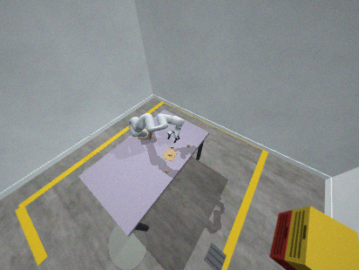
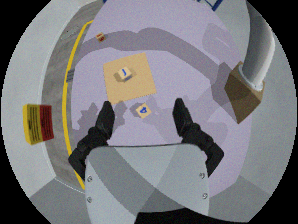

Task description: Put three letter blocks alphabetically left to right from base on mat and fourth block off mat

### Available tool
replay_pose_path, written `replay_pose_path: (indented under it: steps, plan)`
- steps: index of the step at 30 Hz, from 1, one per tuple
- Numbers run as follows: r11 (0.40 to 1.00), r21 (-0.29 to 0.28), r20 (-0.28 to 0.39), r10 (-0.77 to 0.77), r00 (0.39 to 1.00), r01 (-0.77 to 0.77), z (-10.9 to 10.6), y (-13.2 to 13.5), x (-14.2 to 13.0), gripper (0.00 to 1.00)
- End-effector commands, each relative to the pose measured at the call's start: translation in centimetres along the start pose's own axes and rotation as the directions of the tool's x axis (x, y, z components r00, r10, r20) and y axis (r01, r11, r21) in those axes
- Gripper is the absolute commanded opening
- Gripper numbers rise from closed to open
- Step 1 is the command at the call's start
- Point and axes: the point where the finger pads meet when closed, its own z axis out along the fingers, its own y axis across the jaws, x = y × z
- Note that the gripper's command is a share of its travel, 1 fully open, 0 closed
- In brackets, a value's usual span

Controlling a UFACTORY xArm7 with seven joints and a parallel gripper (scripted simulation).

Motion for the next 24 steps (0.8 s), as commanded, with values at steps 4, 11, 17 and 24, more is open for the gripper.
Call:
replay_pose_path:
  steps: [4, 11, 17, 24]
  plan:
    - [1.0, 0.002, 0.004, 0.001, 1.0, -0.001, -0.2, 0.0, 0.0, 1.0]
    - [1.0, 0.002, 0.004, 0.001, 1.0, -0.001, -0.1, -0.1, 0.1, 1.0]
    - [1.0, 0.002, 0.007, 0.002, 1.0, -0.002, 1.3, -1.3, 1.5, 1.0]
    - [1.0, 0.002, 0.008, 0.002, 1.0, -0.002, 2.6, -2.3, 2.8, 1.0]
